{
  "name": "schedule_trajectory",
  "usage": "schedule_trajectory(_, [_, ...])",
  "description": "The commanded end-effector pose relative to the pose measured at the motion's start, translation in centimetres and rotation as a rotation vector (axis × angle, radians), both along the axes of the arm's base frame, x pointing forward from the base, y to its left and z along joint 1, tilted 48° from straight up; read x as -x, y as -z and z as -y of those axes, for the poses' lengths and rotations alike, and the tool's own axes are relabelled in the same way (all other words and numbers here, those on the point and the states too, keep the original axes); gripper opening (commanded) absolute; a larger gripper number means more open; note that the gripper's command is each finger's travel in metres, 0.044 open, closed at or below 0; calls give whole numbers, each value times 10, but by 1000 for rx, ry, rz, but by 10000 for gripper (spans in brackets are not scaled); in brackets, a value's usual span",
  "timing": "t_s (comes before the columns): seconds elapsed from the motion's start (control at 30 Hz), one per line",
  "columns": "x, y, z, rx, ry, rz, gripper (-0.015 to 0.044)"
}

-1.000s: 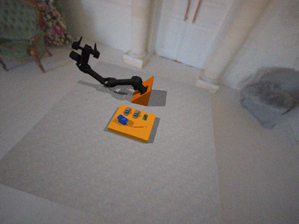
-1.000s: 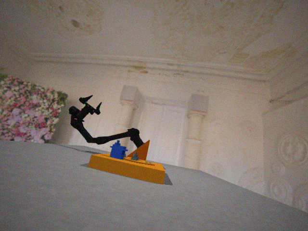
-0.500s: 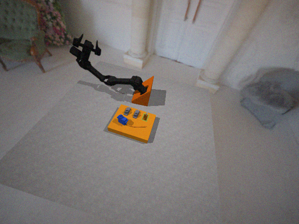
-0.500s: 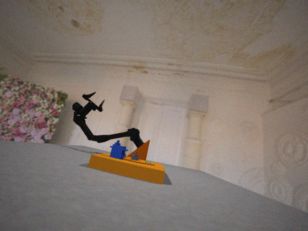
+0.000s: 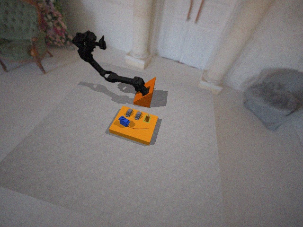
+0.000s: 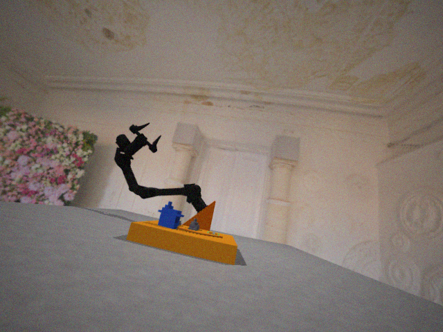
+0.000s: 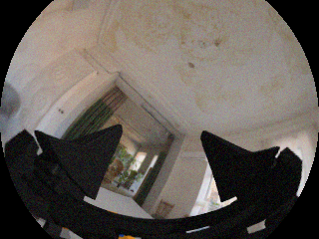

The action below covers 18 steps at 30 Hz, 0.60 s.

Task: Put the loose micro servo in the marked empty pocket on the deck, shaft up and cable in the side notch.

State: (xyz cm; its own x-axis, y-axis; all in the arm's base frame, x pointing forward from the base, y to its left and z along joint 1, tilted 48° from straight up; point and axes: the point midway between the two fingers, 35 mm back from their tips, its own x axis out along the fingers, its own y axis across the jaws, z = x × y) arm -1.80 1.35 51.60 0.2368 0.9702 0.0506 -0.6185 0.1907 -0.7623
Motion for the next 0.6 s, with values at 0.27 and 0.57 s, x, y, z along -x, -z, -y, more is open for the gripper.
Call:
schedule_trajectory(0.27, [-33, 13, -44, 65, 129, -249, 440])
schedule_trajectory(0.57, [-66, 29, -76, 89, 283, -486, 440])
